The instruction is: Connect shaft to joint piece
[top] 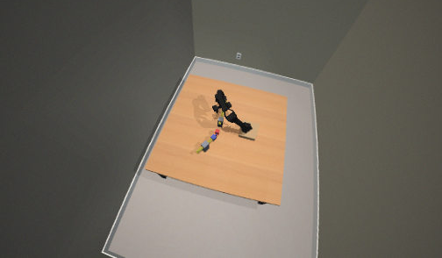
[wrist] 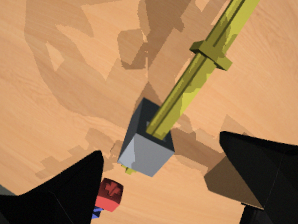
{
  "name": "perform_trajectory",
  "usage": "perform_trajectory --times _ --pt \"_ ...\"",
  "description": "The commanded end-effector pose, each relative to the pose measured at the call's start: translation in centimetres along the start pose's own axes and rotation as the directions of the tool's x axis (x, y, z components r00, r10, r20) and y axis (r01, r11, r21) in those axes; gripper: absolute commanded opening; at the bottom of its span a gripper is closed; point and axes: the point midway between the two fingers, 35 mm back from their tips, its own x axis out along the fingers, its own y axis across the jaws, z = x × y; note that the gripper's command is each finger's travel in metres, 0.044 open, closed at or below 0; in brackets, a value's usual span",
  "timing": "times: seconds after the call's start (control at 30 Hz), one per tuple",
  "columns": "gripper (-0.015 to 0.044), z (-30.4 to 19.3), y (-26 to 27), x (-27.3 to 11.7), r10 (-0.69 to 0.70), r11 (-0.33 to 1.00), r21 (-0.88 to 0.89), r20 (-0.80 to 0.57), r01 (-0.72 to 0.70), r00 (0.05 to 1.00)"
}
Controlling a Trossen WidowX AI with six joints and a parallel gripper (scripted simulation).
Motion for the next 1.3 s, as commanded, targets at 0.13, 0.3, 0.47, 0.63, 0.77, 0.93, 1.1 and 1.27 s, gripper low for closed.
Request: perform_trajectory --times 0.13,0.3,0.47,0.63,0.77,0.93,1.1,1.27 --pt "0.0440 3.5 -2.6 -1.0 -0.034 0.955 -0.294 0.050 0.047 0.998" --pt "0.0440 5.4 -4.3 -1.4 -0.053 0.891 -0.447 0.072 0.080 0.996" --pt "0.0440 7.2 -6.1 -1.7 -0.072 0.803 -0.585 0.094 0.114 0.993" --pt "0.0440 8.9 -8.0 -2.0 -0.092 0.693 -0.706 0.115 0.147 0.989" --pt "0.0440 9.9 -9.3 -2.1 -0.105 0.610 -0.775 0.129 0.166 0.986" --pt "0.0440 10.0 -9.3 -2.1 -0.106 0.606 -0.778 0.129 0.167 0.986" --pt "0.0440 10.0 -9.3 -2.1 -0.106 0.610 -0.775 0.129 0.167 0.986" --pt "0.0440 10.2 -9.4 -1.5 -0.106 0.719 -0.675 0.130 0.166 0.986"
